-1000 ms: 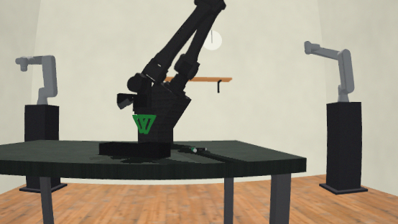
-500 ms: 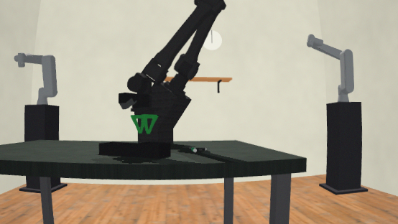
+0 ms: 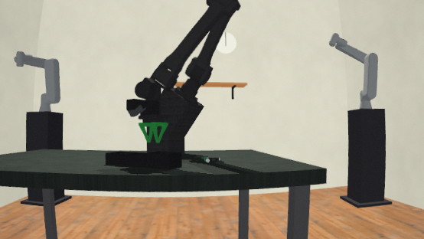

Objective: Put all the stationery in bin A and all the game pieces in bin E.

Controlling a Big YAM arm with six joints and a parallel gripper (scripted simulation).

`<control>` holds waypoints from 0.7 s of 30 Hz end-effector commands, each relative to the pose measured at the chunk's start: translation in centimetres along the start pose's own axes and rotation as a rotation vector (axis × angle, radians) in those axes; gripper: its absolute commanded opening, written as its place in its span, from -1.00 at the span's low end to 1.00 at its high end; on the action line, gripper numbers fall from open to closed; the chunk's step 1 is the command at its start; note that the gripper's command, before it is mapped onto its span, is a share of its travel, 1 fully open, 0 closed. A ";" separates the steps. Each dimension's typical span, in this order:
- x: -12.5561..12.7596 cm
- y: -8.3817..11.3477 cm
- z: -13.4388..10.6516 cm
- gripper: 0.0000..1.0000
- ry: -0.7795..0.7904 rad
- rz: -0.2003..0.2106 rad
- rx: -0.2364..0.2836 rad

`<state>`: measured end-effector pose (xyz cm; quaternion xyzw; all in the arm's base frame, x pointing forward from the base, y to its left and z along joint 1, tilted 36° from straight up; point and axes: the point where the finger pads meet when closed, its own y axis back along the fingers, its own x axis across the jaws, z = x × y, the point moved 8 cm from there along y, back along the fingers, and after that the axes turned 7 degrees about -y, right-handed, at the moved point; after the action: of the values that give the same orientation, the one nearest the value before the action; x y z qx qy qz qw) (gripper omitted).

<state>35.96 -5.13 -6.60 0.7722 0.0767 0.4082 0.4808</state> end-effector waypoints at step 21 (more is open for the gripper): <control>-0.7 0.5 0.3 0.05 -0.004 0.013 -0.020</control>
<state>36.02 -5.19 -6.61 0.7706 0.0758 0.4104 0.4816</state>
